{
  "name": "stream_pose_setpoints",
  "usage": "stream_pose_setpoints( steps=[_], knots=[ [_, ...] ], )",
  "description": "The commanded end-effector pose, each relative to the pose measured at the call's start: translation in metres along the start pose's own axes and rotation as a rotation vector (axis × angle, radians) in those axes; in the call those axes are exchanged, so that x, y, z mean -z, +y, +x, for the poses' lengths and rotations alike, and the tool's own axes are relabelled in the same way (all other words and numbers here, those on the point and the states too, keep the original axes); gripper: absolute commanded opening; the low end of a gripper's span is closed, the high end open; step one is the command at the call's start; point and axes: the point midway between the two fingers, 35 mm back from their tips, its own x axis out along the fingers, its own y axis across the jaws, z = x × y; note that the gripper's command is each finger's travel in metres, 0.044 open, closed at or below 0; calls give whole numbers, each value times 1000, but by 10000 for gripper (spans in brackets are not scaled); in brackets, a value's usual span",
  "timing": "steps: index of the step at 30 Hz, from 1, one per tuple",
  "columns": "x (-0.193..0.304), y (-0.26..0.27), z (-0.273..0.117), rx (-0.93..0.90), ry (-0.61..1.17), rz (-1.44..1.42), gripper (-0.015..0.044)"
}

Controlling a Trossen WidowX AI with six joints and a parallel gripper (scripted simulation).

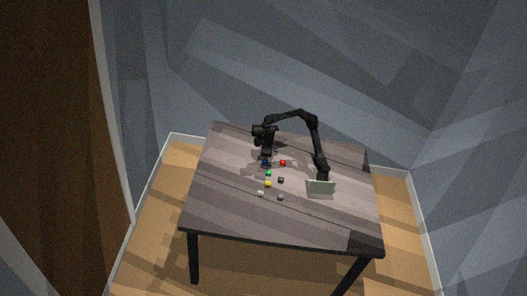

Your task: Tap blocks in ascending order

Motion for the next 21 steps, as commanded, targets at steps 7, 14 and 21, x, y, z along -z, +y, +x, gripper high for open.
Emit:
stream_pose_setpoints(
  steps=[7, 14, 21],
  knots=[
    [2, -2, 25, -1, 0, 2, 20],
    [1, -2, 36, 0, 0, 2, 20],
    [2, -3, 47, 0, 0, 2, 20]
  ],
)
